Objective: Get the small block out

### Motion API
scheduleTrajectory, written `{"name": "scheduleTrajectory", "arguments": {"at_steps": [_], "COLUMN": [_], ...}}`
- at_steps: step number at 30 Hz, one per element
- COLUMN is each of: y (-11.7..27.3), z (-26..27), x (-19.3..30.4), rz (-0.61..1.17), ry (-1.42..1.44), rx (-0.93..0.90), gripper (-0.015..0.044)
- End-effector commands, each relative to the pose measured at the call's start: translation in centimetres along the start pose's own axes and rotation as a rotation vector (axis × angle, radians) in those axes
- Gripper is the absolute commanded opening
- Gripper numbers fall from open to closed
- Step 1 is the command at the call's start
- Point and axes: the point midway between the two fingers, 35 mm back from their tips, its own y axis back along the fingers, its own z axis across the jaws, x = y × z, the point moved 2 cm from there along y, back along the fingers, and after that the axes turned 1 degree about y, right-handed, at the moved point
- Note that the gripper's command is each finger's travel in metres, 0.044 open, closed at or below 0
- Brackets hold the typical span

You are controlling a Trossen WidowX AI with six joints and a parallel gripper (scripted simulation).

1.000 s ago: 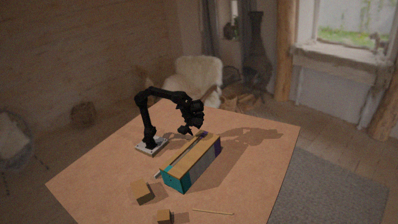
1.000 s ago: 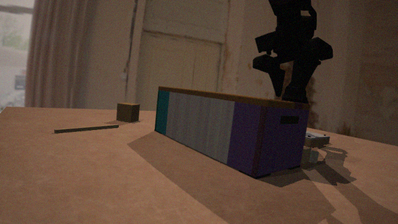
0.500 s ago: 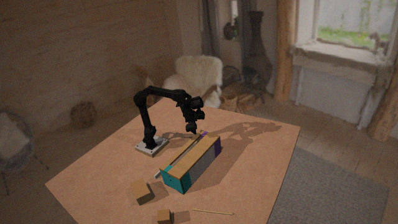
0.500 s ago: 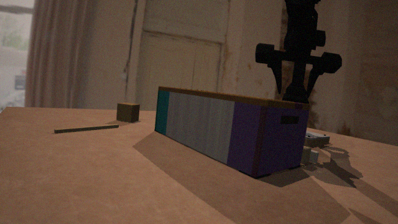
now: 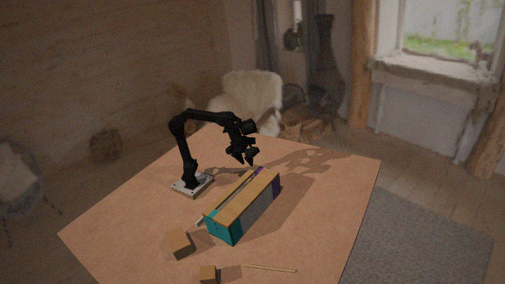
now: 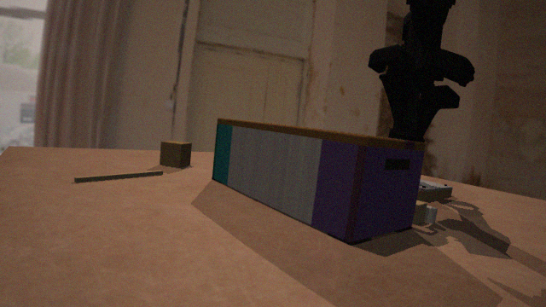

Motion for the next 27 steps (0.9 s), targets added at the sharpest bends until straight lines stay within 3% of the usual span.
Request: {"name": "scheduleTrajectory", "arguments": {"at_steps": [1, 15, 27], "y": [1.57, 1.93, 1.94], "z": [1.40, 2.18, 2.21], "x": [-1.00, -1.54, -1.56], "rz": [0.078, 0.174, 0.179], "ry": [0.945, 1.656, 1.687], "rx": [0.107, 0.108, 0.107], "gripper": [0.0285, 0.0285, 0.0285]}}
